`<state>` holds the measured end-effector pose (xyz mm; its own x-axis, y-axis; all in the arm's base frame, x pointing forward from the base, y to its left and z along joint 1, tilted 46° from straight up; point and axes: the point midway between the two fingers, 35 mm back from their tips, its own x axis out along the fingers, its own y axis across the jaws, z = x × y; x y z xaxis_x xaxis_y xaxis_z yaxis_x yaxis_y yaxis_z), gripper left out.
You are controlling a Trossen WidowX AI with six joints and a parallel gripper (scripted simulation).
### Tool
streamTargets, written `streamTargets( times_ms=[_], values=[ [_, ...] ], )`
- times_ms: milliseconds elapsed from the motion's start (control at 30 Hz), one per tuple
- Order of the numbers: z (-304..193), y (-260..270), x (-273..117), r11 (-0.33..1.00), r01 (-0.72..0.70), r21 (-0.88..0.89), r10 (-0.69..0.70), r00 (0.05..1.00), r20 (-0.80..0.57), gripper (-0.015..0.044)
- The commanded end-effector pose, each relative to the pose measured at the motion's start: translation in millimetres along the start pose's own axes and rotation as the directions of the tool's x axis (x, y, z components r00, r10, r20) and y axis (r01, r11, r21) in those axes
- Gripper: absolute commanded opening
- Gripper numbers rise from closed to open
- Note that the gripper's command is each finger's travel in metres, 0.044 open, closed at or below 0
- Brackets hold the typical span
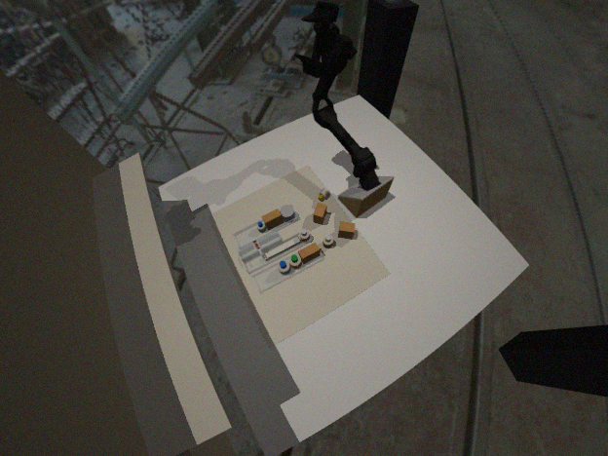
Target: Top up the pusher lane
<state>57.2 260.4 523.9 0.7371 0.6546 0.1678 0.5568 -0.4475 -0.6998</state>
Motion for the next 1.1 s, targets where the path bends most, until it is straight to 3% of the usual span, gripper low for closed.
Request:
streamTargets(
  times_ms=[0, 300, 433, 567, 767, 1067],
  values=[
    [2, 0, 1, 1.000, -0.003, 0.005, 0.003, 1.000, 0.001, 0.0426],
    [90, 44, 57, 0.958, -0.187, 0.219, 0.179, 0.982, 0.059, 0.0440],
    [119, 64, 73, 0.963, -0.235, 0.131, 0.221, 0.969, 0.111, 0.0440],
    [144, 92, 88, 0.920, -0.326, 0.216, 0.303, 0.944, 0.133, 0.0440],
    [185, 157, 110, 0.773, -0.501, 0.389, 0.478, 0.863, 0.162, 0.0440],
    [215, 230, 120, 0.555, -0.618, 0.557, 0.652, 0.739, 0.171, 0.0440]
  ],
)
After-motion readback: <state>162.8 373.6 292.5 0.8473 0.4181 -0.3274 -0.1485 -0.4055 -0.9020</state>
